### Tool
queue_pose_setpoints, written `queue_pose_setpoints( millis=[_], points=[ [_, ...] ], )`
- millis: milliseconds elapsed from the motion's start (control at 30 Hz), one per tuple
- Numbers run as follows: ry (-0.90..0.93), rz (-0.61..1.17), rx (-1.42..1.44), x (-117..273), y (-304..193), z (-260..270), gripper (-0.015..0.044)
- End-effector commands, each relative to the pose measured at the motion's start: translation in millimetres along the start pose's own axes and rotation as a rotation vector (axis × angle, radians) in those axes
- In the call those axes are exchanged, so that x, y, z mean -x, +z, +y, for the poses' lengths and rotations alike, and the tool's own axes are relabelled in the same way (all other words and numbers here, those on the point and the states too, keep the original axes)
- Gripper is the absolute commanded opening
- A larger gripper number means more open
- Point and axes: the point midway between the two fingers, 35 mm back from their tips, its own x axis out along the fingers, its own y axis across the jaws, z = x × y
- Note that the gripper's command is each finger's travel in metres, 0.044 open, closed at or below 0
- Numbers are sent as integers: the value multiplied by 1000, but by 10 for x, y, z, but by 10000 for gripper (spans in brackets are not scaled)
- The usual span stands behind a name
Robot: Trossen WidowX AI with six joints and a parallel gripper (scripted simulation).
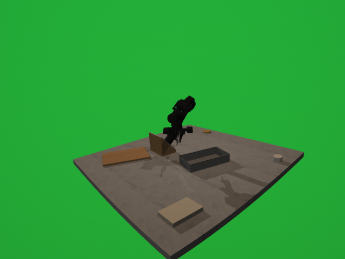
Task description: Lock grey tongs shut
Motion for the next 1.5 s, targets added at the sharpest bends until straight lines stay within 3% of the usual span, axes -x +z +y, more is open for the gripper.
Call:
queue_pose_setpoints(
  millis=[0, 733, 900, 1467],
  points=[
    [6, 16, -37, 51, -103, 245, -150],
    [3, 0, -319, -87, -277, 1883, -150],
    [2, -2, -338, -106, -265, 1992, -150],
    [24, 32, -520, 125, 279, 2941, -150]
  ],
)
